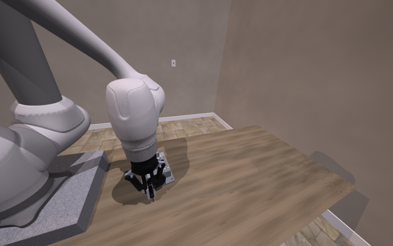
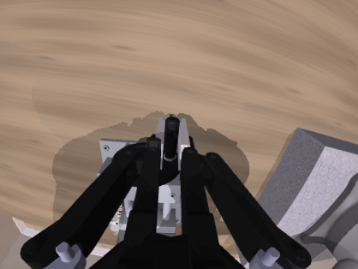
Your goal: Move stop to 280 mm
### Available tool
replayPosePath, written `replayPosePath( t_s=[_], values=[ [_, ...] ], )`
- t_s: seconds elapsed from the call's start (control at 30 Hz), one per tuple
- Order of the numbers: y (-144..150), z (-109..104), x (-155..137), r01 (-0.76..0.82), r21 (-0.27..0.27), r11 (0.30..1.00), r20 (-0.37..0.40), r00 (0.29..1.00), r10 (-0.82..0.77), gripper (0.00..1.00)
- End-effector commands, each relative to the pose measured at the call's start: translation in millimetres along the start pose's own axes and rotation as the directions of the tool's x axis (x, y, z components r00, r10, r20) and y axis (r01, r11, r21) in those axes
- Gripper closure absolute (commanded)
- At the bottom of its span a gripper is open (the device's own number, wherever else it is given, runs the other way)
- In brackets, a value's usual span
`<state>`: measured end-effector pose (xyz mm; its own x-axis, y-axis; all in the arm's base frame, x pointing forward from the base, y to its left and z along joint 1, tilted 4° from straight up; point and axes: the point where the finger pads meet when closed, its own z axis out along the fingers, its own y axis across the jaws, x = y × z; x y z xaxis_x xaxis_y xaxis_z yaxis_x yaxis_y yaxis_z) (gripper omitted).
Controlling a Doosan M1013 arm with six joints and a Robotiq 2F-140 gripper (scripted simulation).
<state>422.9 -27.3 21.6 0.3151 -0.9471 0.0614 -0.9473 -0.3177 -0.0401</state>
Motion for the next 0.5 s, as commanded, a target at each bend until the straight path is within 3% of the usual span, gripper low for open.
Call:
replayPosePath(
  t_s=[0.0, 0.47],
  values=[
    [-1, 4, 0, 0.000, 0.001, 1.000, 0.000, 1.000, 0.000, 0.96],
    [-11, 16, 0, 0.000, 0.001, 1.000, 0.000, 1.000, 0.000, 0.96]
  ],
)
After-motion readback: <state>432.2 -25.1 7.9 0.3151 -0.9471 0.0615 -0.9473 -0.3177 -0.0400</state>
